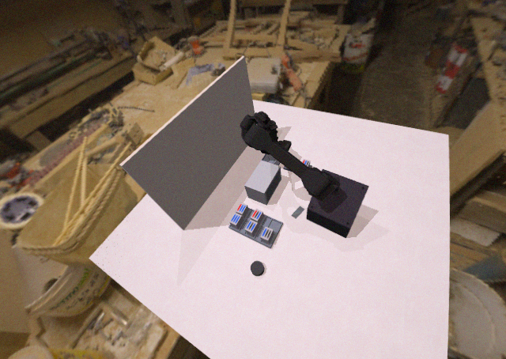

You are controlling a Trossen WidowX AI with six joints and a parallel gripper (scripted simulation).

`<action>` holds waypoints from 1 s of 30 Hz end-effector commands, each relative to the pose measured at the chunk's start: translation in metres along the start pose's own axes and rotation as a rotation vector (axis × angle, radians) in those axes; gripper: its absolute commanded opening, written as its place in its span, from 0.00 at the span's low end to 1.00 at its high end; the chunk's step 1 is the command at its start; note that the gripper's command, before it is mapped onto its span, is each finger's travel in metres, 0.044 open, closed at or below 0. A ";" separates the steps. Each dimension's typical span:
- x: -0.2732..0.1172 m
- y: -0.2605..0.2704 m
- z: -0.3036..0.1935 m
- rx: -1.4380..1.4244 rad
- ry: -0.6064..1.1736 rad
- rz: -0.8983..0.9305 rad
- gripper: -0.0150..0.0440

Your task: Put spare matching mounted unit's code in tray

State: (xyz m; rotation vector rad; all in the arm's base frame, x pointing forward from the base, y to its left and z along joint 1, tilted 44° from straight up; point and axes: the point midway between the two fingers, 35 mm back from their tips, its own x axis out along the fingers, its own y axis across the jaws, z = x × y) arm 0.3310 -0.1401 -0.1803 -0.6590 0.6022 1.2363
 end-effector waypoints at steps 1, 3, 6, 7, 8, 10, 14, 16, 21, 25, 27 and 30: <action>0.000 0.000 0.000 -0.001 0.000 0.000 0.79; 0.000 0.000 0.000 -0.001 0.000 0.000 0.88; 0.000 0.000 0.000 -0.001 0.000 0.000 1.00; -0.003 0.000 0.000 -0.001 0.000 0.000 1.00; -0.011 -0.001 -0.001 0.000 0.001 0.000 1.00; -0.044 -0.003 -0.002 0.001 0.003 0.001 1.00; -0.105 0.000 0.000 0.002 0.000 0.003 1.00; -0.108 0.001 0.000 0.002 0.000 0.003 1.00; -0.108 0.001 0.000 0.002 0.000 0.003 1.00; -0.112 -0.002 -0.001 0.003 0.006 -0.013 1.00; -0.112 -0.002 -0.001 0.003 0.006 -0.013 1.00; -0.112 -0.002 -0.001 0.003 0.006 -0.013 1.00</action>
